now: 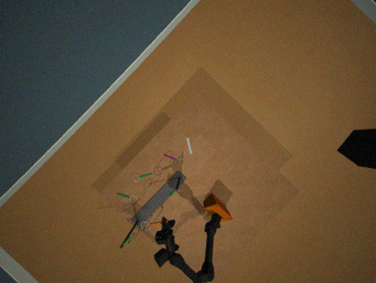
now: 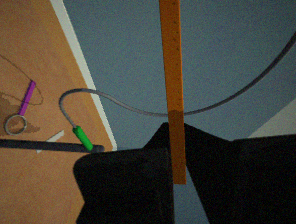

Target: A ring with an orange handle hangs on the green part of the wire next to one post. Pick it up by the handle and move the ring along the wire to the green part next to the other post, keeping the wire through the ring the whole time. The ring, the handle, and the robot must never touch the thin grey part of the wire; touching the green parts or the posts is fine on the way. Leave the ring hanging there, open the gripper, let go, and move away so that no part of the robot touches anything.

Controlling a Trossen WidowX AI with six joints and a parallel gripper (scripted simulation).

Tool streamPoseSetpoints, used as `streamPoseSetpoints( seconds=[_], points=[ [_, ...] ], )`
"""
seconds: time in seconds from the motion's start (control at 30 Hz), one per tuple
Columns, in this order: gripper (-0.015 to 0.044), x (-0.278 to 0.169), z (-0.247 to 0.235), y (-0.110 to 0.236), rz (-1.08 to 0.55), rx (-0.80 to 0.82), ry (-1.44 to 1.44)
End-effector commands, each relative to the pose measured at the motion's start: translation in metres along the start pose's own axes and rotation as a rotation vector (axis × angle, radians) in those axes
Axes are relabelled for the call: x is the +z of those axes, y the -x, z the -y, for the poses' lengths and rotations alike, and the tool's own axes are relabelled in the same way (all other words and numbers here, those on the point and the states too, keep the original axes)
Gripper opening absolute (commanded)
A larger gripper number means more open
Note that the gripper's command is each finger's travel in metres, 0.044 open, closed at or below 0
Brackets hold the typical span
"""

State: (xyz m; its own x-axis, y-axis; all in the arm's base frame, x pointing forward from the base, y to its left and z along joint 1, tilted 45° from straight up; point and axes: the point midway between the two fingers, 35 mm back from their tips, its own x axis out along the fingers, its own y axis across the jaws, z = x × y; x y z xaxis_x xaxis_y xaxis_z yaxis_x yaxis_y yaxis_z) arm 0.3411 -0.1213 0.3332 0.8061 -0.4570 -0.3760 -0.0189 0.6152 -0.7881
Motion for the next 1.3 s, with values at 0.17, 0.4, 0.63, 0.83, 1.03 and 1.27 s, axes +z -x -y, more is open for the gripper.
streamPoseSetpoints(
  seconds=[0.17, 0.4, 0.63, 0.83, 1.03, 1.27],
  points=[
    [-0.015, 0.0, -0.002, 0.0, 0.012, 0.054, -0.104],
    [-0.015, 0.0, -0.005, 0.0, 0.022, 0.097, -0.18],
    [-0.015, 0.001, -0.007, -0.001, 0.031, 0.139, -0.256],
    [-0.015, 0.001, -0.01, -0.001, 0.039, 0.176, -0.32],
    [-0.015, 0.002, -0.012, -0.001, 0.047, 0.212, -0.385],
    [-0.015, 0.003, -0.014, 0.0, 0.057, 0.255, -0.461]
  ],
)
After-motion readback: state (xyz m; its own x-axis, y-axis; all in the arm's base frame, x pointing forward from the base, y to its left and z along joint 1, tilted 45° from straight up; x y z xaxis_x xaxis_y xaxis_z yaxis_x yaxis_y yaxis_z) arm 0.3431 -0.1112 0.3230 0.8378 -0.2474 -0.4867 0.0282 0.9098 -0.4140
